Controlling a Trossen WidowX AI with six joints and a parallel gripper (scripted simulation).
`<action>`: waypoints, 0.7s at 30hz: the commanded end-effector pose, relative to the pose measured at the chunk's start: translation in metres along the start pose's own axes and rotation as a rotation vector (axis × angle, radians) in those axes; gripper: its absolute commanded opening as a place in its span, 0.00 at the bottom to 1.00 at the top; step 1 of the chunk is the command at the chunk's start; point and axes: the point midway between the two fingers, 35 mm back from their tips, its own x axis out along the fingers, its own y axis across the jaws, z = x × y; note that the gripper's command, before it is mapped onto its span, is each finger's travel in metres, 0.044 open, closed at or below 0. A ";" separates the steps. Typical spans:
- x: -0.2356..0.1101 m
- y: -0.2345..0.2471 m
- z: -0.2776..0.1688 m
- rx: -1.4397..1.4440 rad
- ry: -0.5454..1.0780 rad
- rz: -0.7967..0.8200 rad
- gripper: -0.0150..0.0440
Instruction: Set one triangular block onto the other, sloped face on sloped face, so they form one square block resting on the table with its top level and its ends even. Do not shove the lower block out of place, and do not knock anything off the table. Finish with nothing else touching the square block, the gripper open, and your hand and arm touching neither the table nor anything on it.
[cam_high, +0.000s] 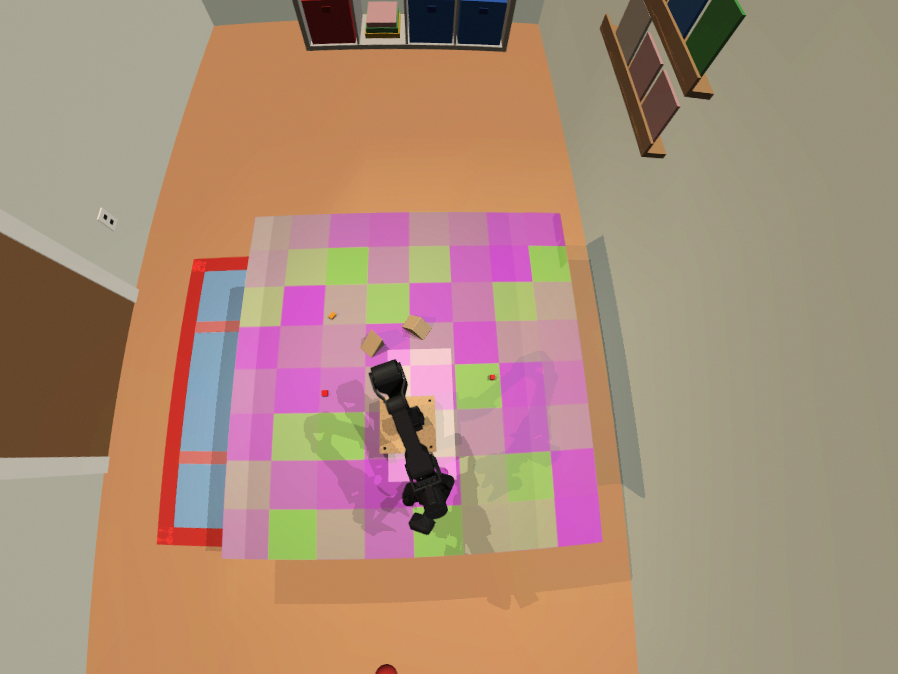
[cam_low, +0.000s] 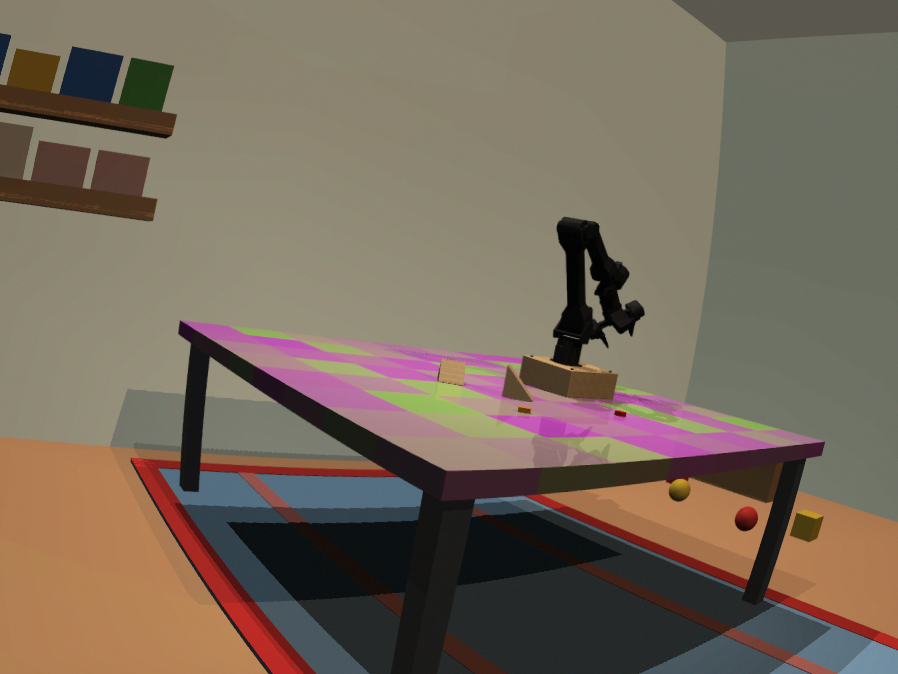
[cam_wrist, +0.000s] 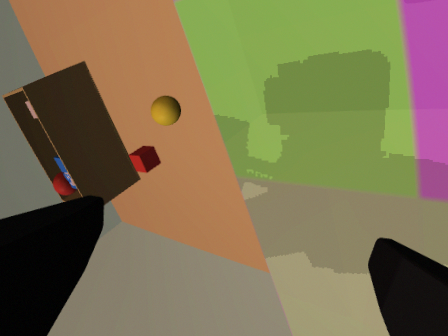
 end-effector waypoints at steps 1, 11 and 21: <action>0.000 -0.001 -0.002 -0.007 0.004 -0.004 0.98; -0.010 -0.063 -0.081 -0.545 0.133 -0.165 1.00; -0.065 -0.177 -0.154 -1.449 0.359 -0.287 1.00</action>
